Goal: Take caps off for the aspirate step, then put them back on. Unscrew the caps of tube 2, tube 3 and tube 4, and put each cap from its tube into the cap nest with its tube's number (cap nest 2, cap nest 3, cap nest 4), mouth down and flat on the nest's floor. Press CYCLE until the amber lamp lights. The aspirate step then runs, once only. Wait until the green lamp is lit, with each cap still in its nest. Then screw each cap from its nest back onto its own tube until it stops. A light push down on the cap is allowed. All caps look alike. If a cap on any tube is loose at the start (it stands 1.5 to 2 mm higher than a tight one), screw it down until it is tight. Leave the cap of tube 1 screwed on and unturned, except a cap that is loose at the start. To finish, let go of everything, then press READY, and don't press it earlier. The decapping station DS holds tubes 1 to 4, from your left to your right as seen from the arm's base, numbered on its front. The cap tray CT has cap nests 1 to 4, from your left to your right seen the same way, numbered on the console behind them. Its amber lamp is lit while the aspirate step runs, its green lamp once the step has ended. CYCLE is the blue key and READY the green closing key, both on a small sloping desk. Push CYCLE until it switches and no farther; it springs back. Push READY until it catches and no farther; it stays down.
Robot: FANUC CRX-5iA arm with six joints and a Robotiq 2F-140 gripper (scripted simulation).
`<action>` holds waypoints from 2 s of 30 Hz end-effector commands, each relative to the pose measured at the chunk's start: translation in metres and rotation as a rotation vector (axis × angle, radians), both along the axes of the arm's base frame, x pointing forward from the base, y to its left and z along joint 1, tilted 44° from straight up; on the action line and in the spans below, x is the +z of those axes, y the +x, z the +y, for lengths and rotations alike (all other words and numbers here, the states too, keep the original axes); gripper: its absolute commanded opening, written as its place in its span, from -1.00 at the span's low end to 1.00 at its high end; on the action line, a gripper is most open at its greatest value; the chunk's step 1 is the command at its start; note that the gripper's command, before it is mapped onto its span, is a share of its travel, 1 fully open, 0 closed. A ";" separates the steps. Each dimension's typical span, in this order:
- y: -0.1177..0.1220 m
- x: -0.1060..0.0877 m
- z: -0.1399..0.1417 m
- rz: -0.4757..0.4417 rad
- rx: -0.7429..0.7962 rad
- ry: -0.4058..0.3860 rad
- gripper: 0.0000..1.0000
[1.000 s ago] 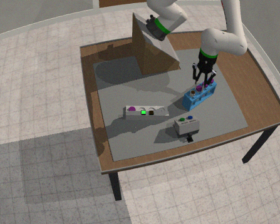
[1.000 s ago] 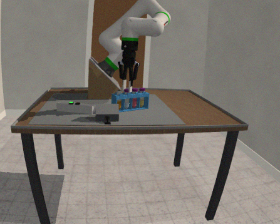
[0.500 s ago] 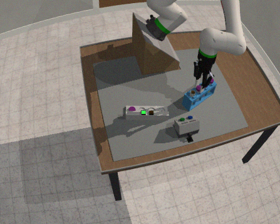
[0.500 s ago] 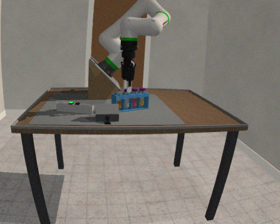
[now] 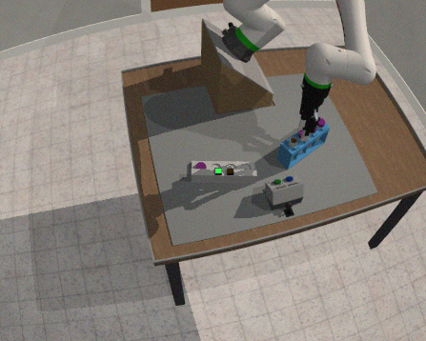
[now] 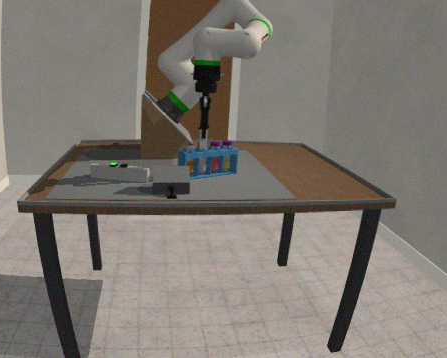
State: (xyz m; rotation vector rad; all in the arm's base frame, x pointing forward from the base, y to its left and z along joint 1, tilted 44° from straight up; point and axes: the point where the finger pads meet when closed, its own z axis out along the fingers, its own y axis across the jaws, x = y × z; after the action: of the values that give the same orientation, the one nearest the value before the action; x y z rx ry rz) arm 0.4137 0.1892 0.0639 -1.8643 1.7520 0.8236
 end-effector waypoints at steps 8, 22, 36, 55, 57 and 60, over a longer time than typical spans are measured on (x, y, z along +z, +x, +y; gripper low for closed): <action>0.000 0.000 0.000 0.003 -0.002 -0.003 -0.31; 0.000 0.000 0.000 -0.339 0.359 0.056 -0.31; 0.000 0.000 0.000 -0.539 0.570 0.091 -0.31; 0.000 0.000 0.000 -0.437 0.462 0.073 -1.00; 0.000 0.000 0.000 -0.368 0.390 0.062 -1.00; 0.000 0.000 0.000 -0.266 0.282 0.044 -1.00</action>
State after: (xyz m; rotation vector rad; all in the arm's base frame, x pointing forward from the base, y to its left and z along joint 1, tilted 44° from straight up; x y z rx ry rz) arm 0.4137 0.1891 0.0639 -2.1860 1.1253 0.5995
